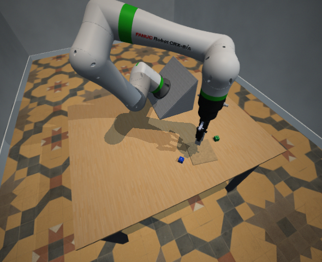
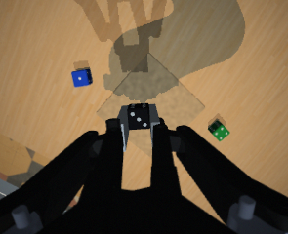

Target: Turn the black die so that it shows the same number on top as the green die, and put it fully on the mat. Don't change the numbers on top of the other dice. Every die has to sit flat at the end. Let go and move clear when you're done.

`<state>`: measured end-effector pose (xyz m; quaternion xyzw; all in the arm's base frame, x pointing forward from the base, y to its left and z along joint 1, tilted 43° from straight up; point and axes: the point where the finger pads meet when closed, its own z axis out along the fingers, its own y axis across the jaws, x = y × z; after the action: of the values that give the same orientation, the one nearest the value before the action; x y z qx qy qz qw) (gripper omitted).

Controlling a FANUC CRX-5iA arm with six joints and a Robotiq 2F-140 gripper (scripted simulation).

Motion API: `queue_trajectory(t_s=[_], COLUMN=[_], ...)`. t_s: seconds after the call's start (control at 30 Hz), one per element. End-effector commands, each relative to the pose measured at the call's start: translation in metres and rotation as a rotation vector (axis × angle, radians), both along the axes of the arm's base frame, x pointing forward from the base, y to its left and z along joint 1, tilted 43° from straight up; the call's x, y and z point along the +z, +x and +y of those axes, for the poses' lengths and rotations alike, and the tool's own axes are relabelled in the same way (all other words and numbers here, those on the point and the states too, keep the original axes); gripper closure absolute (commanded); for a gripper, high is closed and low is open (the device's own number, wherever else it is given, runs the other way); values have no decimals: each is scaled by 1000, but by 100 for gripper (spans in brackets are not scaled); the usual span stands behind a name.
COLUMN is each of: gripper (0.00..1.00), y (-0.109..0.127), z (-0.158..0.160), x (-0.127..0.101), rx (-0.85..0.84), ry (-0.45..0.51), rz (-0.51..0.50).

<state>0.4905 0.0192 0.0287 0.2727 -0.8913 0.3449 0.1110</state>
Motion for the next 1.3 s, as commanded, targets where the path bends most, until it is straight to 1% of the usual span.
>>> queue_trajectory(t_s=[0.0, 0.07, 0.17, 0.2, 0.27, 0.4, 0.5, 0.7, 0.8, 0.87, 0.93, 0.97, 1.0, 1.03, 1.07, 1.13, 1.17, 1.2, 1.27], gripper=[87, 87, 87, 87, 87, 87, 87, 87, 87, 87, 87, 87, 87, 87, 87, 87, 87, 87, 87], y=[3, 7, 10, 10, 13, 17, 18, 17, 13, 7, -3, -4, -8, -10, -14, -14, -17, -24, -28], z=[3, 7, 10, 10, 13, 16, 17, 18, 24, 36, 55, 55, 65, 68, 78, 78, 84, 103, 116], x=[-3, -9, -12, -12, -16, -21, -23, -24, -35, -53, -78, -78, -90, -93, -103, -103, -109, -125, -134], rx=[-61, -161, -221, -222, -290, -375, -401, -402, -392, -375, -348, -347, -333, -328, -314, -314, -306, -280, -261], ry=[-8, -9, -9, -9, -10, -11, -11, -8, 27, 84, 175, 177, 223, 236, 280, 280, 305, 382, 435], rz=[-62, -154, -209, -210, -273, -351, -375, -375, -347, -303, -243, -242, -215, -208, -186, -186, -174, -142, -123])
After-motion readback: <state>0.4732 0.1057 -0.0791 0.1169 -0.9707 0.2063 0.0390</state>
